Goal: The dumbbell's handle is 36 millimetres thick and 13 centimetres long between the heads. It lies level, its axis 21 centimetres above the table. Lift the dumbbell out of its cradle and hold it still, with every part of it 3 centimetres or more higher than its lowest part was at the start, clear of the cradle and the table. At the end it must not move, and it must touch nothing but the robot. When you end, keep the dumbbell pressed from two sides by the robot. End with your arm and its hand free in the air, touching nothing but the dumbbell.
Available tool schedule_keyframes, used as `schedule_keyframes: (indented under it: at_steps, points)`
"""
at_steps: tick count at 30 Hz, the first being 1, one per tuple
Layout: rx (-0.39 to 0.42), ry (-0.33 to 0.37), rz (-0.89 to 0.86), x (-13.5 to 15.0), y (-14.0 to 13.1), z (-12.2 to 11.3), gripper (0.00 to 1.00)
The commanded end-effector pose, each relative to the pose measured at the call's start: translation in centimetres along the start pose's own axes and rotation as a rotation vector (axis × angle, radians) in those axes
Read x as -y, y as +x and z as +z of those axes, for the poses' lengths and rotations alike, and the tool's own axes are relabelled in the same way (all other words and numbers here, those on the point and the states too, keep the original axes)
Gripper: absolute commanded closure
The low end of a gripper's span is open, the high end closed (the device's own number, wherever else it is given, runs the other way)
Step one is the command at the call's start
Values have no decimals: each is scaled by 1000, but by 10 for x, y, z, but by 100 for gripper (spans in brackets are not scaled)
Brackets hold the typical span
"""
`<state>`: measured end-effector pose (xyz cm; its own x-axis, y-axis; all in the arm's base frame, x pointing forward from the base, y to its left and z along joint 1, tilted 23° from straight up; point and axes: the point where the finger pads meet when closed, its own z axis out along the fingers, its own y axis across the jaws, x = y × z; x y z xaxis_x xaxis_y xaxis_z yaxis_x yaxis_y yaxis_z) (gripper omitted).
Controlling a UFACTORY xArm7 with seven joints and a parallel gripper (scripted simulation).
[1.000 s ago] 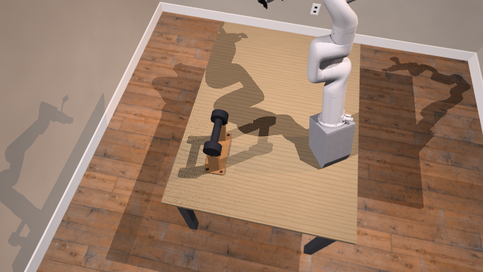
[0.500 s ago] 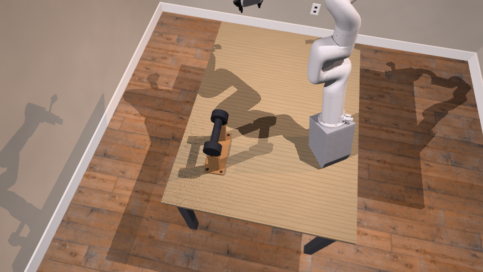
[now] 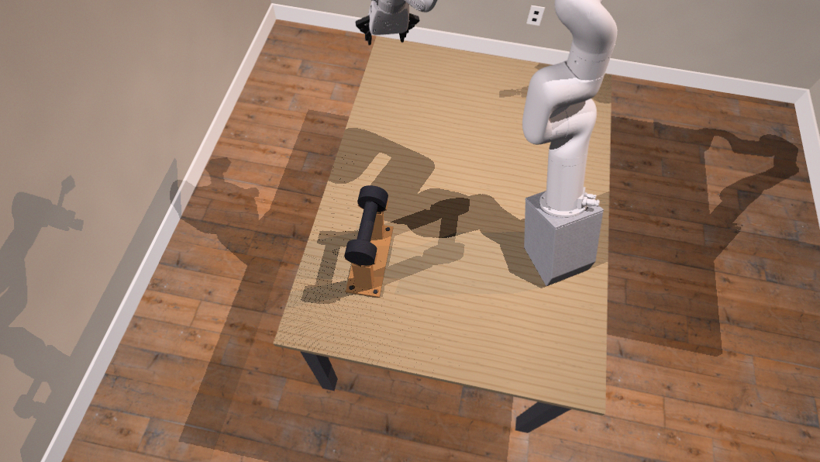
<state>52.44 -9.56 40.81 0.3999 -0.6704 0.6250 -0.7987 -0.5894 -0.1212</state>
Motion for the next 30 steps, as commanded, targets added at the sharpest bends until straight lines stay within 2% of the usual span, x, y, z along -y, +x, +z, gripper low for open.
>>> schedule_keyframes:
  at_steps: [1, 2, 3, 6, 7, 10, 11, 15, 16, 19, 20, 23, 24, 26, 27, 30]
  points:
    - [11, 16, 50, 34, -33, -9, 0]
    - [11, 16, 50, 34, -33, -9, 0]
    - [33, 33, 82, 57, -63, -15, 0]
    - [33, 33, 82, 61, -68, -17, 0]
    - [56, 44, 113, 83, -104, -22, 0]
    - [56, 44, 113, 84, -105, -23, 0]
    - [81, 50, 141, 103, -143, -28, 0]
    - [81, 50, 141, 103, -143, -28, 0]
    - [106, 50, 168, 118, -181, -31, 0]
    - [106, 50, 168, 118, -181, -31, 0]
    - [130, 45, 193, 130, -217, -34, 0]
    - [130, 45, 193, 130, -217, -34, 0]
    - [153, 36, 216, 139, -253, -35, 0]
    - [153, 36, 216, 139, -253, -35, 0]
    - [174, 24, 237, 144, -287, -36, 0]
    - [174, 24, 237, 144, -287, -36, 0]
